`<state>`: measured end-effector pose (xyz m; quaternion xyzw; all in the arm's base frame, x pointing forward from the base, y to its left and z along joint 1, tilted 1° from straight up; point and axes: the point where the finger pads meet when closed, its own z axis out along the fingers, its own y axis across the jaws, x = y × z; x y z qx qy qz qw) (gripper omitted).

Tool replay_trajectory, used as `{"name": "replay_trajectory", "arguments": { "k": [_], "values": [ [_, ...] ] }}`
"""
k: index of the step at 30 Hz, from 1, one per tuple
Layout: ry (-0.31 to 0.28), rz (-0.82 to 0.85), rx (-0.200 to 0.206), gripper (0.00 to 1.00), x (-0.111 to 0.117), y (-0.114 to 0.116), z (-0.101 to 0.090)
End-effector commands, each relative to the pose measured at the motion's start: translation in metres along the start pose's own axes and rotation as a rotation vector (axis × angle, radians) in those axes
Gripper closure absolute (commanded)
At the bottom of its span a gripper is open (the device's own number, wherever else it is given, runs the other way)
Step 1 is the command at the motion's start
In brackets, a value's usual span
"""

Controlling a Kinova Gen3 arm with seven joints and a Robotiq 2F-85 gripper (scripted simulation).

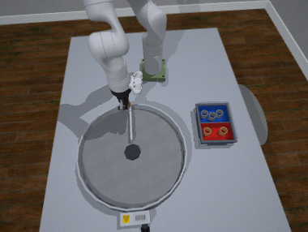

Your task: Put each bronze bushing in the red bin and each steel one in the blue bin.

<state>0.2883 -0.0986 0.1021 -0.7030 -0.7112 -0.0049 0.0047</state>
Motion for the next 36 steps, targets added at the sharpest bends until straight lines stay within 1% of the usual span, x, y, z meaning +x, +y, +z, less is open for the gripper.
{"name": "replay_trajectory", "arguments": {
  "k": [1,3,8,20,25,28,33,36],
  "values": [
    [-0.014,0.016,-0.015,1.00,-0.008,0.003,-0.007],
    [-0.014,0.016,-0.015,1.00,-0.008,0.003,-0.007],
    [-0.014,0.016,-0.016,1.00,-0.007,0.002,-0.034],
    [-0.014,0.016,-0.016,1.00,-0.007,0.002,-0.034],
    [-0.013,0.015,-0.015,1.00,0.049,0.012,-0.033],
    [-0.013,0.015,-0.015,1.00,0.049,0.012,-0.033],
    [-0.013,0.016,-0.015,1.00,0.104,0.021,-0.032],
    [-0.013,0.016,-0.015,1.00,0.104,0.021,-0.032]
  ]
}}
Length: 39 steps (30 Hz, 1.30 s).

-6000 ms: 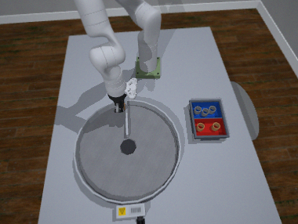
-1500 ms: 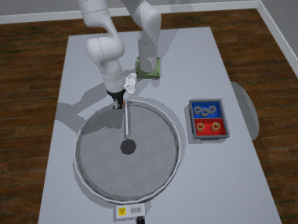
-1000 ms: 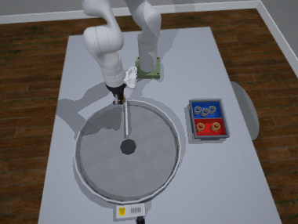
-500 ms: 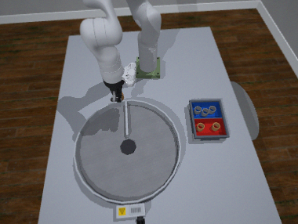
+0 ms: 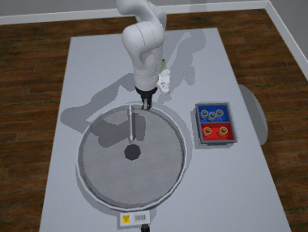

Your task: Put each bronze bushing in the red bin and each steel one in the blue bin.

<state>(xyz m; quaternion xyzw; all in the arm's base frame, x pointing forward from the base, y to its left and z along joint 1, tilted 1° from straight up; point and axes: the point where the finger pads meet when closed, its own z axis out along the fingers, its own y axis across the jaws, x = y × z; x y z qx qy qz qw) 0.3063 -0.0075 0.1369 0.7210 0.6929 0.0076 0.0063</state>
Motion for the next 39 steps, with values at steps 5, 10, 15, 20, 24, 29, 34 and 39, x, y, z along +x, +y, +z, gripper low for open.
{"name": "replay_trajectory", "arguments": {
  "k": [5,10,15,20,24,29,34,39],
  "values": [
    [-0.001,-0.036,0.004,1.00,0.046,0.005,0.001],
    [-0.001,-0.036,0.004,1.00,0.069,0.008,0.001],
    [-0.002,-0.035,0.004,1.00,0.114,0.013,0.001],
    [-0.002,-0.035,0.004,1.00,0.125,0.015,0.001],
    [-0.002,-0.035,0.004,1.00,0.158,0.019,0.001],
    [-0.002,-0.035,0.004,1.00,0.181,0.021,0.001],
    [-0.002,-0.035,0.004,1.00,0.203,0.024,0.001],
    [-0.002,-0.035,0.004,1.00,0.237,0.028,0.002]
  ]
}}
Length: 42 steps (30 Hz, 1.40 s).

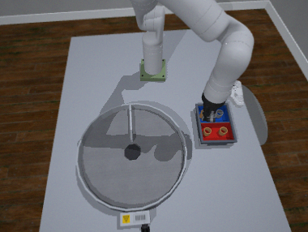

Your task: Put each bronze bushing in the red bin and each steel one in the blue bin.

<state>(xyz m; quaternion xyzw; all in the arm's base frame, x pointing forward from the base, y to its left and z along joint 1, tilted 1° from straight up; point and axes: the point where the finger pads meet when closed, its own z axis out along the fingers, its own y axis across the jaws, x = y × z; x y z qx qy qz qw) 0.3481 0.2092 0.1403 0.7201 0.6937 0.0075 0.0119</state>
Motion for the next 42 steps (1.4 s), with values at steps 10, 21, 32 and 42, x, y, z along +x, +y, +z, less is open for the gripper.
{"name": "replay_trajectory", "arguments": {
  "k": [10,21,32,42],
  "values": [
    [0.006,-0.033,0.012,1.00,0.075,0.001,0.003],
    [0.007,-0.032,0.011,1.00,0.074,0.002,0.003],
    [0.008,-0.033,0.011,1.00,0.074,0.002,0.019],
    [0.008,-0.033,0.011,1.00,0.074,0.001,0.057]
  ]
}}
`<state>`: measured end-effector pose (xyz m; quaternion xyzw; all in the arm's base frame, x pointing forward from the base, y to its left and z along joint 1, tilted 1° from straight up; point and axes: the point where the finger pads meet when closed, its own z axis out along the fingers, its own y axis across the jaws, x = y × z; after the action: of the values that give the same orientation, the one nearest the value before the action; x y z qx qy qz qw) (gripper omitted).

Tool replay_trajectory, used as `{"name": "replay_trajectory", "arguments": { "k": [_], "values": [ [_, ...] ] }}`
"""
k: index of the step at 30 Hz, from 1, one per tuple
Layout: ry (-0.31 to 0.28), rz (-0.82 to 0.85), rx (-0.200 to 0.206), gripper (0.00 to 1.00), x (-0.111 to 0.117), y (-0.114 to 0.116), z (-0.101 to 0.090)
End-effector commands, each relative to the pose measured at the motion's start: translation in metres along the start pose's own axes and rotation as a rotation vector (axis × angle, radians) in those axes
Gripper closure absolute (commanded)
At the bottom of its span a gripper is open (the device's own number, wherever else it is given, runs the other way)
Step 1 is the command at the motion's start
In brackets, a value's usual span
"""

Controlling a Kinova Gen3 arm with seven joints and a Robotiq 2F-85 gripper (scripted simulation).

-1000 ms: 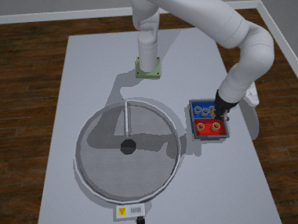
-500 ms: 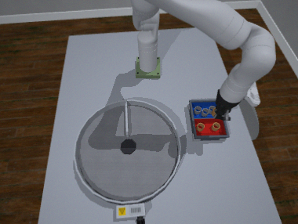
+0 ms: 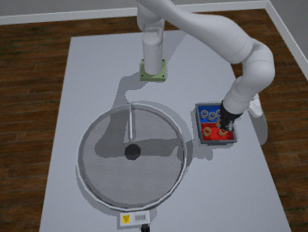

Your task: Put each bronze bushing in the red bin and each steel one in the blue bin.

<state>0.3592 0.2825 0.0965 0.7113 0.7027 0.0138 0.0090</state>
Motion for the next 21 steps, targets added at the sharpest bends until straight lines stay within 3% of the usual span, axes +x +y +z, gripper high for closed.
{"name": "replay_trajectory", "arguments": {
  "k": [1,5,10,21],
  "values": [
    [-0.006,-0.008,0.016,1.00,0.000,-0.006,0.013],
    [-0.006,-0.008,0.016,1.00,0.000,-0.006,0.013],
    [-0.006,-0.008,0.016,1.00,0.000,-0.006,0.040],
    [-0.006,-0.008,0.016,1.00,0.000,-0.006,0.040]
  ]
}}
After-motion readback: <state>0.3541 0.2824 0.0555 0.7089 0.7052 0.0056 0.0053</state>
